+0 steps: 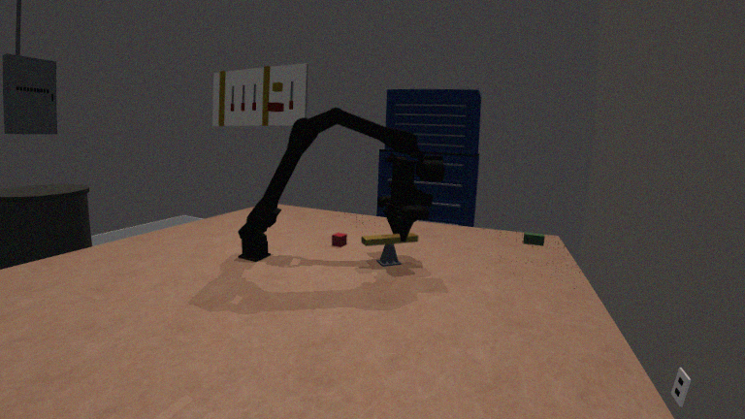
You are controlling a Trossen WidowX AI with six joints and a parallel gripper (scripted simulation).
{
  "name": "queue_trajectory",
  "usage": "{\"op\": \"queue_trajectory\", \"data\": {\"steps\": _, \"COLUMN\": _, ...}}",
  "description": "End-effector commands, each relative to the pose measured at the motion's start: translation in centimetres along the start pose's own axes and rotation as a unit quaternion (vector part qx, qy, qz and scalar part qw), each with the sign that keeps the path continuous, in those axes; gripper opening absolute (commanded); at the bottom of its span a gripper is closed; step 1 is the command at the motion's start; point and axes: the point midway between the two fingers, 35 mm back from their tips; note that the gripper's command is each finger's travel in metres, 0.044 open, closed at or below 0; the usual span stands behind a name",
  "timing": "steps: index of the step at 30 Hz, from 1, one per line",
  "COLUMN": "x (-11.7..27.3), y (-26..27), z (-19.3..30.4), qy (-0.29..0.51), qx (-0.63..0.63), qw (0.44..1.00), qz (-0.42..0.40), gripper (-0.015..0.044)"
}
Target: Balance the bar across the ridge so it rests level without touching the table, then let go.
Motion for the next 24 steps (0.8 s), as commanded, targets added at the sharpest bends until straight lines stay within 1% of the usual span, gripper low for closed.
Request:
{"op": "queue_trajectory", "data": {"steps": 1, "x": 0.0, "y": 0.0, "z": 0.0, "qy": 0.000, "qx": 0.000, "qw": 1.000, "qz": 0.000, "gripper": 0.0264}}
{"op": "queue_trajectory", "data": {"steps": 7, "x": 0.0, "y": 0.0, "z": 0.0, "qy": 0.000, "qx": 0.000, "qw": 1.000, "qz": 0.000, "gripper": 0.0421}}
{"op": "queue_trajectory", "data": {"steps": 8, "x": 0.0, "y": 0.0, "z": 0.0, "qy": 0.000, "qx": 0.000, "qw": 1.000, "qz": 0.000, "gripper": 0.0440}}
{"op": "queue_trajectory", "data": {"steps": 11, "x": 0.2, "y": 0.0, "z": 0.0, "qy": -0.001, "qx": 0.000, "qw": 1.000, "qz": 0.000, "gripper": 0.0440}}
{"op": "queue_trajectory", "data": {"steps": 12, "x": 0.8, "y": 0.0, "z": -0.1, "qy": -0.002, "qx": 0.000, "qw": 1.000, "qz": 0.001, "gripper": 0.0440}}
{"op": "queue_trajectory", "data": {"steps": 19, "x": 9.2, "y": 0.0, "z": 0.0, "qy": -0.025, "qx": 0.000, "qw": 1.000, "qz": 0.009, "gripper": 0.0440}}
{"op": "queue_trajectory", "data": {"steps": 21, "x": 10.0, "y": 0.1, "z": 0.2, "qy": -0.027, "qx": 0.000, "qw": 1.000, "qz": 0.009, "gripper": 0.0440}}
{"op": "queue_trajectory", "data": {"steps": 24, "x": 10.0, "y": 0.1, "z": 0.2, "qy": -0.027, "qx": 0.000, "qw": 1.000, "qz": 0.009, "gripper": 0.0440}}
Point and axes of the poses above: the point midway between the two fingers, 35 mm back from their tips, its own x axis back along the fingers, its own y axis across the jaws, z = x × y
